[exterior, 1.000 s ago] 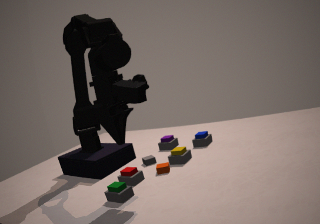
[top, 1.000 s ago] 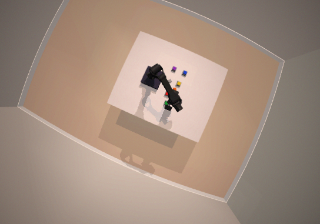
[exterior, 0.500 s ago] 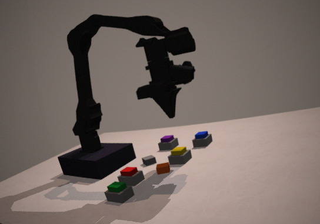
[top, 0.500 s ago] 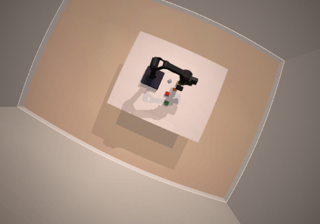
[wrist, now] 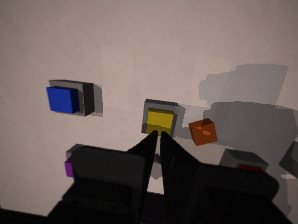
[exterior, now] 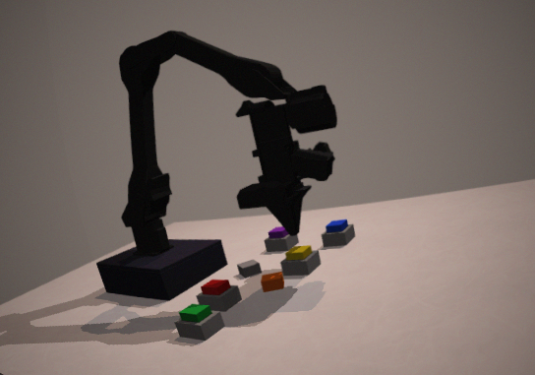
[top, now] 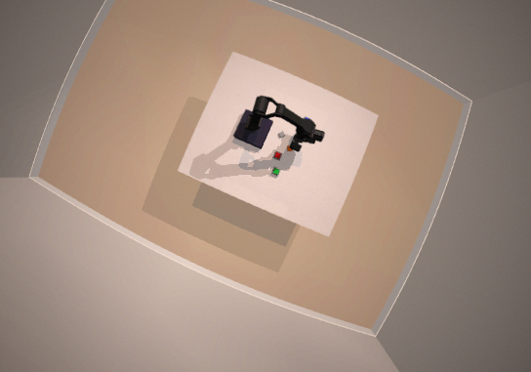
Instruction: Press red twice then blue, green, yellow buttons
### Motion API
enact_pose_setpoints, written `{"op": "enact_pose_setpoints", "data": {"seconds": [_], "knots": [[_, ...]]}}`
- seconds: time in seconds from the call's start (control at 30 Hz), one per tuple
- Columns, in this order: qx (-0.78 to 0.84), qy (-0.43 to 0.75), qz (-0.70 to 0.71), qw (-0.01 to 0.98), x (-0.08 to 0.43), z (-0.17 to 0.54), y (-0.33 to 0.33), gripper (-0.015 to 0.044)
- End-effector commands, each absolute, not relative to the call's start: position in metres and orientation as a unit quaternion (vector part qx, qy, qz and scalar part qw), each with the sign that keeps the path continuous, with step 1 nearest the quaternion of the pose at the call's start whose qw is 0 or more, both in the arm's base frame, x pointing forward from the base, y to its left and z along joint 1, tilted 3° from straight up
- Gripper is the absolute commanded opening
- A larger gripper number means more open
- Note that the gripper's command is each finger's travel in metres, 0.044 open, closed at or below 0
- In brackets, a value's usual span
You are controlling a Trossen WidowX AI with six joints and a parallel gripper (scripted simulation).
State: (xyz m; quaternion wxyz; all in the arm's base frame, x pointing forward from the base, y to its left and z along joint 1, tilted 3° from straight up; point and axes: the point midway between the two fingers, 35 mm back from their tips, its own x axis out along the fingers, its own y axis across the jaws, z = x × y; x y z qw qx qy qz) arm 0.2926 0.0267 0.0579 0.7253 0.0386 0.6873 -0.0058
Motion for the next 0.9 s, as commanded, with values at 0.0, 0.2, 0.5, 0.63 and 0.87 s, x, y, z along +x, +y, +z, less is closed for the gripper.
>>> {"op": "enact_pose_setpoints", "data": {"seconds": [0.0,0.2,0.5,0.63,0.87], "knots": [[0.039,0.686,-0.009,0.726,0.293,0.053,0.027,0.0020],[0.039,0.686,-0.009,0.726,0.293,0.043,0.027,0.0020],[0.039,0.687,-0.009,0.726,0.294,0.029,0.028,0.0020],[0.039,0.687,-0.009,0.726,0.294,0.023,0.028,0.0020],[0.039,0.687,-0.009,0.726,0.294,0.022,0.028,0.0020]]}}
